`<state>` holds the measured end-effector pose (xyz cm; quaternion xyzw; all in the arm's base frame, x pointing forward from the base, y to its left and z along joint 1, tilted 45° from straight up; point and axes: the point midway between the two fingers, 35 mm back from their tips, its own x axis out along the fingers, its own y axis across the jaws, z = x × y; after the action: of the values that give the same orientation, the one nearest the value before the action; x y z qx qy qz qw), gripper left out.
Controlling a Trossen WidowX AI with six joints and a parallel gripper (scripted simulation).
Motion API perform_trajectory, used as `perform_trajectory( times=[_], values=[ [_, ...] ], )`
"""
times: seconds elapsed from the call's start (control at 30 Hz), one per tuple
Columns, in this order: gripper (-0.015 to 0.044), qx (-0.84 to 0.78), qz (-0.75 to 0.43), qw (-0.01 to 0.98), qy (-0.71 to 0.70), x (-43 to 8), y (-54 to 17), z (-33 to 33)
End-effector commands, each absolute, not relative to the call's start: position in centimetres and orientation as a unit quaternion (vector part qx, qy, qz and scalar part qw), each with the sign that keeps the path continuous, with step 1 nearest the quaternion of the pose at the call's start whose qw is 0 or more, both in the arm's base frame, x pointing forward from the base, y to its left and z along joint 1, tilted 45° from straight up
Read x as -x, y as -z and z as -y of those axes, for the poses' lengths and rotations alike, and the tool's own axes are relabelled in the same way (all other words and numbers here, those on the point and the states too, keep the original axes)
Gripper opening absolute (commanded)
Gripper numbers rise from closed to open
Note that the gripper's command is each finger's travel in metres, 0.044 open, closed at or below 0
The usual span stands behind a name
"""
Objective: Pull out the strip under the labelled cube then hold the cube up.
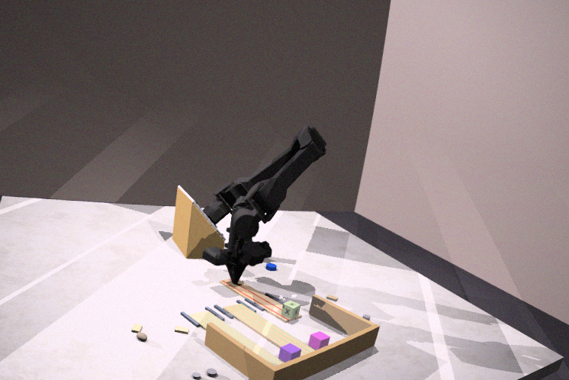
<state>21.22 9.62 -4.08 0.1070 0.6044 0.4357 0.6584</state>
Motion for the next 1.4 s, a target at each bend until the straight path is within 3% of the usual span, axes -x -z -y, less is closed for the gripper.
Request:
perform_trajectory(
  times=[0.0,1.37],
  values=[
    [0.0,-0.105,-0.616,0.65,-0.433,-19.8,4.5,-9.4],
    [0.0,-0.105,-0.616,0.649,-0.433,-17.0,5.3,-8.1]
  ],
)
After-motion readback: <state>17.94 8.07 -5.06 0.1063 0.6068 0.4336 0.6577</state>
